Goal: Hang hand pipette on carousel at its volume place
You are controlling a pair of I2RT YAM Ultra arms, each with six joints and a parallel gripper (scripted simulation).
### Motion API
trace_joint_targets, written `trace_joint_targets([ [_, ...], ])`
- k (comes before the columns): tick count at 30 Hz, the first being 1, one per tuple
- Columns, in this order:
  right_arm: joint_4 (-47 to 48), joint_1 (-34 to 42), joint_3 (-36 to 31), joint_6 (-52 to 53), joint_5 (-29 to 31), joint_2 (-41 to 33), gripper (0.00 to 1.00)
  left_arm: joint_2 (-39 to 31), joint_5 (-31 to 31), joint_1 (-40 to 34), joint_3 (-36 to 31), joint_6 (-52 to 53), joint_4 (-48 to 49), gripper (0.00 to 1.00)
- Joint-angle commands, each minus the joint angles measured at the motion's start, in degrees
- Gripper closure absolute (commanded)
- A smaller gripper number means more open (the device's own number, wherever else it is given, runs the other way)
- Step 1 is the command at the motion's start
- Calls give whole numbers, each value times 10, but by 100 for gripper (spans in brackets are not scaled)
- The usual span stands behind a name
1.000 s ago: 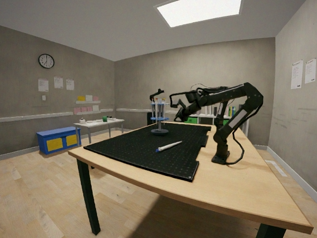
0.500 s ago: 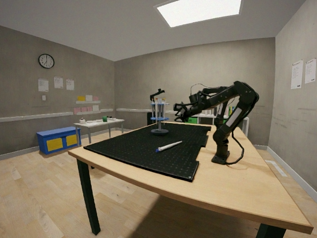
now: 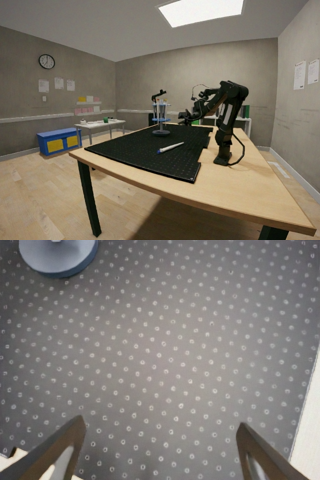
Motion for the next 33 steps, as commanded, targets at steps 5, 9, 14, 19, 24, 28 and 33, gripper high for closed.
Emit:
trace_joint_targets([
  [5,7,-5,9,-3,-11,-2,0,62,-79,-42,22,-70,98,51],
  [9,7,-5,9,-3,-11,-2,0,130,-126,-75,38,-120,168,51],
  [14,7,-5,9,-3,-11,-2,0,217,-182,-110,76,-158,238,51],
  [19,7,-5,9,-3,-11,-2,0,217,-193,-102,78,-144,259,51],
  [24,7,-5,9,-3,-11,-2,0,296,-226,-134,110,-183,324,51],
  [28,7,-5,9,-3,-11,-2,0,379,-267,-161,161,-227,394,51],
  [33,7,-5,9,-3,-11,-2,0,443,-297,-174,214,-212,443,51],
])
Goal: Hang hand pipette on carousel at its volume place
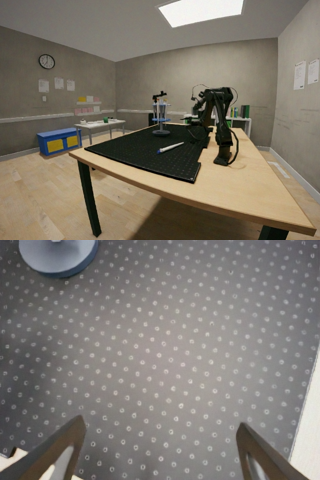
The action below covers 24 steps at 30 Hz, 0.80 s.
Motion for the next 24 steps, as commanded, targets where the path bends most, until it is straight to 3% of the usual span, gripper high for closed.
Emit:
trace_joint_targets([
  [1,7,-5,9,-3,-11,-2,0,12,-35,5,21,4,54,51],
  [9,7,-5,9,-3,-11,-2,0,8,-31,1,12,12,63,51],
  [24,7,-5,9,-3,-11,-2,0,41,13,46,63,17,41,51],
])
